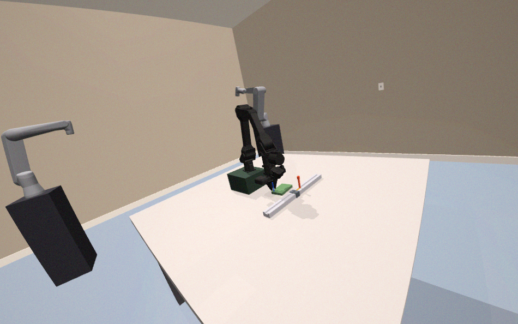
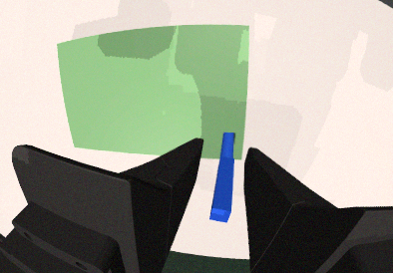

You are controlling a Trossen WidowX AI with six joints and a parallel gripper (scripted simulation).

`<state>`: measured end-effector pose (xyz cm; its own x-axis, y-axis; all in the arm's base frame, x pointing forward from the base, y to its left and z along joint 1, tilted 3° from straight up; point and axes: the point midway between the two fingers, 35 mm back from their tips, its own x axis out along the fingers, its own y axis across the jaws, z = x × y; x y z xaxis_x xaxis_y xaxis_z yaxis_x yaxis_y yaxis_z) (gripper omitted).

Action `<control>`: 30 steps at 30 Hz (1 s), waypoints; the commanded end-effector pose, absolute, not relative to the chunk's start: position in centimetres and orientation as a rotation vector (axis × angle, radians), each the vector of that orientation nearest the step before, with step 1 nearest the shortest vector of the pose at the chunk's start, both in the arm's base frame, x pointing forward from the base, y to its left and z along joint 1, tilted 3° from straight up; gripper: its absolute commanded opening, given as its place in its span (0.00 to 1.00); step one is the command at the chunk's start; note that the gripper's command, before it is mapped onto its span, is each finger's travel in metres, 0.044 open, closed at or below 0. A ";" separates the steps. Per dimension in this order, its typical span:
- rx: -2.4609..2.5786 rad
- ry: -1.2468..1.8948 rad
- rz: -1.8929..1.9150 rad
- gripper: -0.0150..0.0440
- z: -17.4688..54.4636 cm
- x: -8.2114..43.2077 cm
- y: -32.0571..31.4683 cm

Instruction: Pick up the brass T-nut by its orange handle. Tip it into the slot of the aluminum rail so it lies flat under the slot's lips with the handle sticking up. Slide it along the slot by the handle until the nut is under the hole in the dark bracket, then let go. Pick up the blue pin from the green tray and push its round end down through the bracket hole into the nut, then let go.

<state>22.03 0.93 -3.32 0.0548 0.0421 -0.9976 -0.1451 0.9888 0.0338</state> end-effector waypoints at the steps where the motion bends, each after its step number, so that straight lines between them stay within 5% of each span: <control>1: -0.077 1.509 0.142 0.24 -3.4 22.0 1.0; 7: -0.077 1.509 0.142 0.00 -3.4 22.0 1.0; 30: -0.077 1.509 0.142 0.00 -1.6 21.9 0.9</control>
<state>21.84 0.85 -2.07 0.0503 0.0425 -0.9978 -0.1405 0.9895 0.0351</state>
